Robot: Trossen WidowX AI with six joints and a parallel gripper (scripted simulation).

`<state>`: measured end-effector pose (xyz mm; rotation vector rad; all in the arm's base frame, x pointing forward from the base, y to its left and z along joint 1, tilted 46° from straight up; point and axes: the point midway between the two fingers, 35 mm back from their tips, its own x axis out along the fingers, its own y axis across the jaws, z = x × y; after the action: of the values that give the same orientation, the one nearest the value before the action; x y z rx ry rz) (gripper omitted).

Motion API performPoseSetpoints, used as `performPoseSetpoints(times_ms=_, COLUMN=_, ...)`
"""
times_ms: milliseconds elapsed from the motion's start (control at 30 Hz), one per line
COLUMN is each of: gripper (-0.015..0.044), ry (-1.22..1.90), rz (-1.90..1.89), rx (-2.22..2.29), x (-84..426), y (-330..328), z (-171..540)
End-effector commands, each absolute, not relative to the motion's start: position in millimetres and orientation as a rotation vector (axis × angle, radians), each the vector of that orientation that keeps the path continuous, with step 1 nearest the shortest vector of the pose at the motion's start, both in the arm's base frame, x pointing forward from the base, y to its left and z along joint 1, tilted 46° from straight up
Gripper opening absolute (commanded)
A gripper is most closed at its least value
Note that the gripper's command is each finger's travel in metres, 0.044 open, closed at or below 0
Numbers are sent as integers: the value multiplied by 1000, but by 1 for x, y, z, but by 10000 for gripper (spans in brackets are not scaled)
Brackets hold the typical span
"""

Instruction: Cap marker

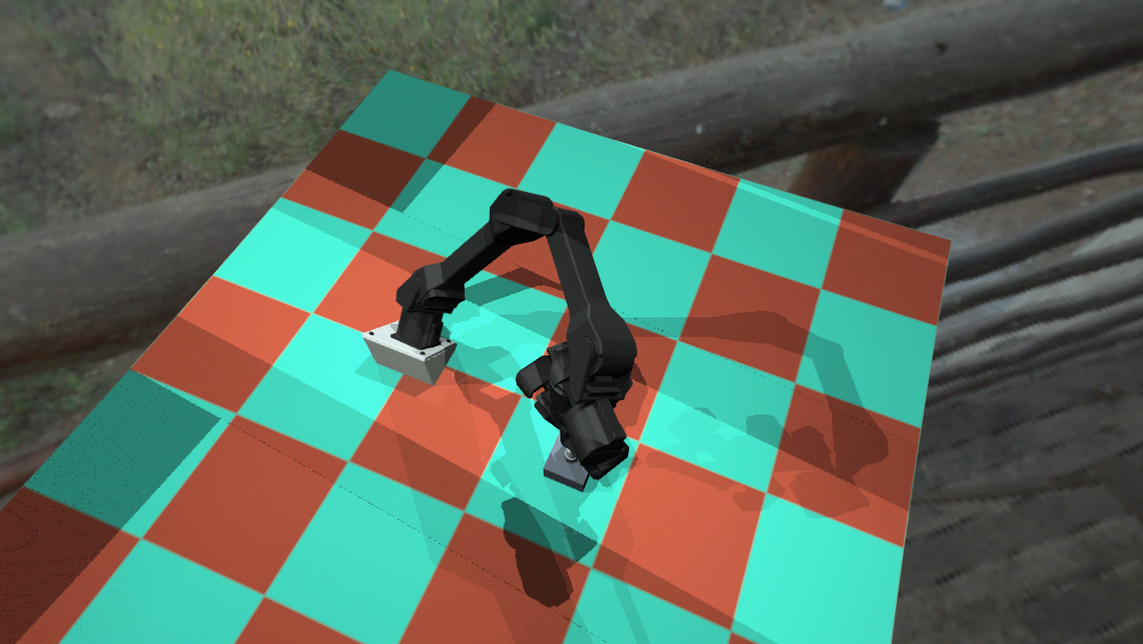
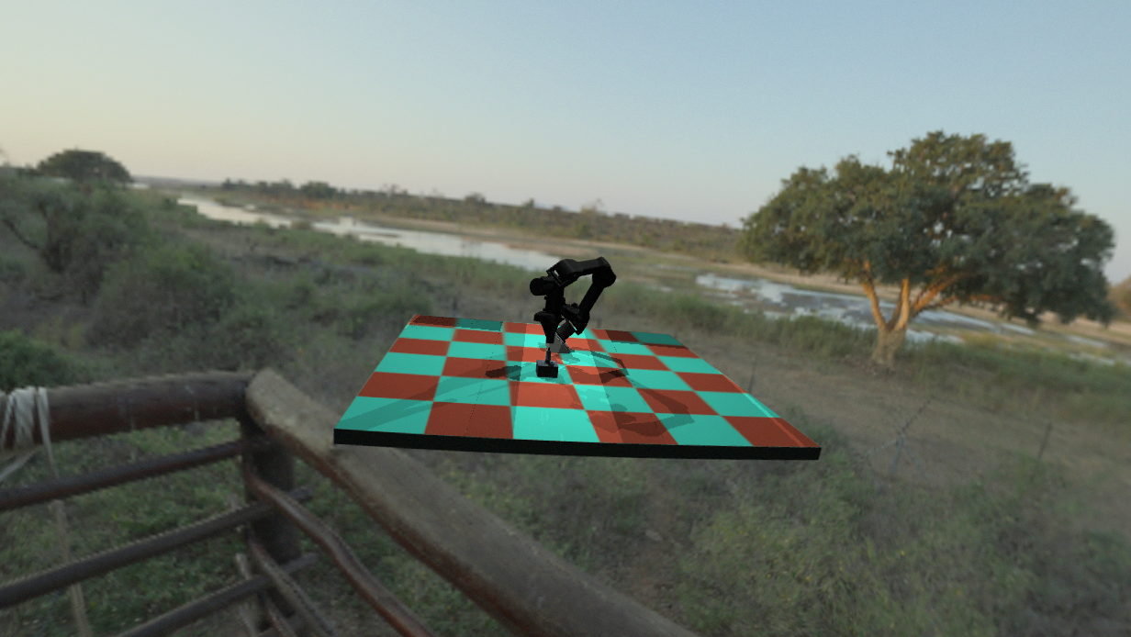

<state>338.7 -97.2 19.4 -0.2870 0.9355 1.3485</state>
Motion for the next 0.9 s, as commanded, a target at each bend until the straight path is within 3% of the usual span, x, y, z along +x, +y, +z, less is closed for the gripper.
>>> performPoseSetpoints(times_ms=0, gripper=0, ry=936, rz=1345, rx=-279, x=343, y=-98, z=20)
performPoseSetpoints(times_ms=867, gripper=0, ry=935, rz=1345, rx=-279, x=342, y=-76, z=-2)
